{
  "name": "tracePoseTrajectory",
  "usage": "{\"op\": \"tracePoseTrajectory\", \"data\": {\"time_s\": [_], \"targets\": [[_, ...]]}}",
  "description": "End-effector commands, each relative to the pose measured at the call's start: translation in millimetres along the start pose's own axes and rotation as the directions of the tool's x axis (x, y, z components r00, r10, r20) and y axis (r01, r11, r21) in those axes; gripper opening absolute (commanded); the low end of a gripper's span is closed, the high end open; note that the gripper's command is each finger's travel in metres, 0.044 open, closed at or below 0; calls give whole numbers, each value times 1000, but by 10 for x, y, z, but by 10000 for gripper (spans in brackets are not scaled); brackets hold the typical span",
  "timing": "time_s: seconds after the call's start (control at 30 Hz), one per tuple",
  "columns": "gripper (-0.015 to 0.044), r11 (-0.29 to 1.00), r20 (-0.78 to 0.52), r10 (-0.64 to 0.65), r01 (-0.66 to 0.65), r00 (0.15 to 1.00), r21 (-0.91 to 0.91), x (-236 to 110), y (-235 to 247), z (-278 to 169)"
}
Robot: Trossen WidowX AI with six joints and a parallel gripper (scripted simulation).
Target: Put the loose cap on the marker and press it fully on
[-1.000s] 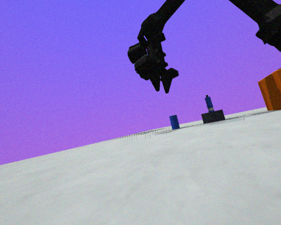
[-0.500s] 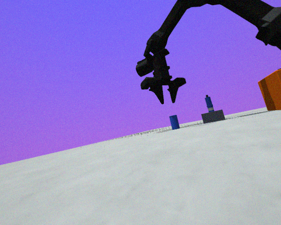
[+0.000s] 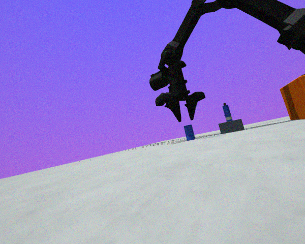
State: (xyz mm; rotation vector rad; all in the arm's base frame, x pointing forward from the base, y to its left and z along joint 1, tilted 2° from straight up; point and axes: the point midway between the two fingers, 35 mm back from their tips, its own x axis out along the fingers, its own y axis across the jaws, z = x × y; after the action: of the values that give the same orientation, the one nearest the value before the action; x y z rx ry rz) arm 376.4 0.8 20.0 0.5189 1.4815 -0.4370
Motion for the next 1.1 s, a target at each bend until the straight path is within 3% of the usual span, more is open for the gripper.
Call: {"op": "tracePoseTrajectory", "data": {"time_s": [0.0,1.03,1.07], "targets": [[247,1000,-1,-4,4,1000,5,82,-4,2],[247,1000,-1,-4,4,1000,5,537,-12,-14],[220,1000,-1,-4,4,1000,5,537,-8,-14]]}}
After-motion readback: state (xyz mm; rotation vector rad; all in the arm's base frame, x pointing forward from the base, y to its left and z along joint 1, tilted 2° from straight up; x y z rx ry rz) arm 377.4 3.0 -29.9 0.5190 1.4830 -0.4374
